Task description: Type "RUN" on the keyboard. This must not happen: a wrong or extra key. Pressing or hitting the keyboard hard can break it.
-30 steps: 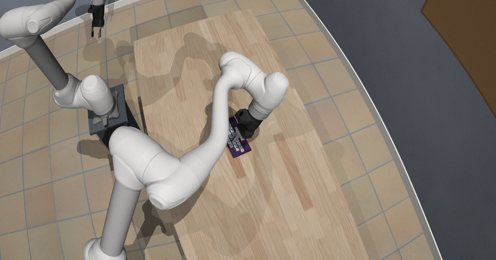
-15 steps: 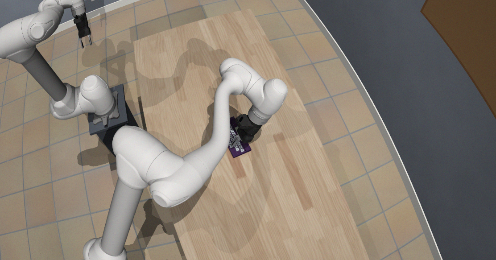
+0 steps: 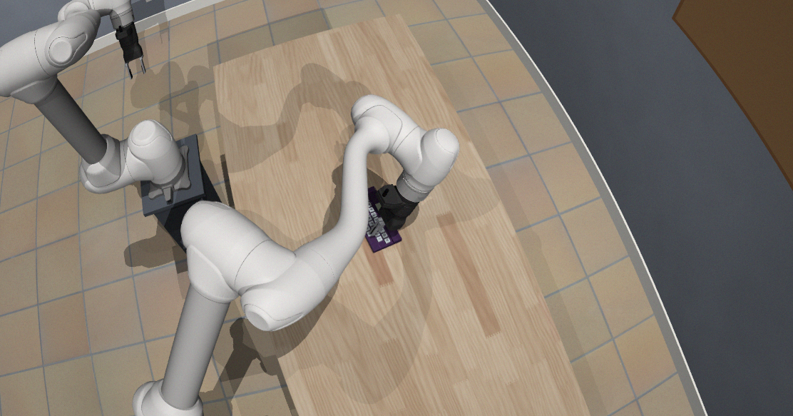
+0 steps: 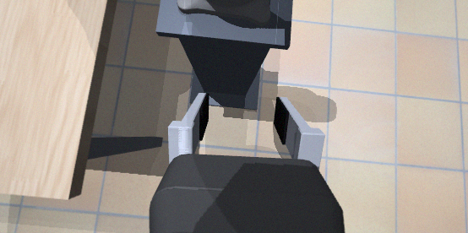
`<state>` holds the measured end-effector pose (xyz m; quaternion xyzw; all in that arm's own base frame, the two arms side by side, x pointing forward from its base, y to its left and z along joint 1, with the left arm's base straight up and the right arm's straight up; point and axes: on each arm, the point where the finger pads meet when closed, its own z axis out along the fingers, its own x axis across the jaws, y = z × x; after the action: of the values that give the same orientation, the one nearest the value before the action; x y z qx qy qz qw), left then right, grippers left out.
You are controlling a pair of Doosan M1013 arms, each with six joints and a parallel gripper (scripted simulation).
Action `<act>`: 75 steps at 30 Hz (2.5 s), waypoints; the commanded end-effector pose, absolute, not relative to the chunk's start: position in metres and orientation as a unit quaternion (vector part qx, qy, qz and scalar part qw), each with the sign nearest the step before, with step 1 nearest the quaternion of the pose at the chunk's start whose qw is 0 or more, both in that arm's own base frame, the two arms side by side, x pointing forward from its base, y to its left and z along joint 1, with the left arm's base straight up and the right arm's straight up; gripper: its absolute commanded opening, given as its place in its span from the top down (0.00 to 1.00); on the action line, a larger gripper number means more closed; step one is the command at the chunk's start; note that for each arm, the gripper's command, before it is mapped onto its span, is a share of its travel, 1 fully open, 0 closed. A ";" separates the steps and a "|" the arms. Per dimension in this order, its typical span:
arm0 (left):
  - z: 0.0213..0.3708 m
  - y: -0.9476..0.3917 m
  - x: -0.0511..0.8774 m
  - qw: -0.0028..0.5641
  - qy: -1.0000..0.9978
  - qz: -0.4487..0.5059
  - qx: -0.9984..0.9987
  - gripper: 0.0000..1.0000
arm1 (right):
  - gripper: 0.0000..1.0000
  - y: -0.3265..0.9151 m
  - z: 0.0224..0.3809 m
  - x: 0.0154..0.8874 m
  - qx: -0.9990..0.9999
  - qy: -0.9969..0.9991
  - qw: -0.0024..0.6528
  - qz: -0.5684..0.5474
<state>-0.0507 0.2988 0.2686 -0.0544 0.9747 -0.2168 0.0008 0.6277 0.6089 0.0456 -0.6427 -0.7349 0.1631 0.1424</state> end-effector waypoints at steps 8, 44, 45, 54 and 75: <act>0.269 0.299 -0.051 0.001 0.975 -0.216 -0.054 0.00 | 1.00 0.609 0.042 0.628 -0.643 -0.735 0.143 0.162; 0.269 0.299 -0.051 0.001 0.975 -0.216 -0.054 0.00 | 1.00 0.609 0.038 0.628 -0.643 -0.735 0.143 0.162; 0.269 0.299 -0.051 0.001 0.975 -0.216 -0.054 0.00 | 1.00 0.609 0.038 0.628 -0.643 -0.735 0.143 0.162; 0.269 0.299 -0.051 0.001 0.975 -0.216 -0.054 0.00 | 1.00 0.609 0.037 0.628 -0.643 -0.735 0.143 0.162; 0.269 0.299 -0.051 0.001 0.975 -0.216 -0.054 0.00 | 1.00 0.613 0.047 0.627 -0.643 -0.735 0.143 0.162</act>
<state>-0.0507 0.2988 0.2686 -0.0544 0.9747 -0.2168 0.0008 0.6275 0.6108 0.0458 -0.6427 -0.7350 0.1630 0.1423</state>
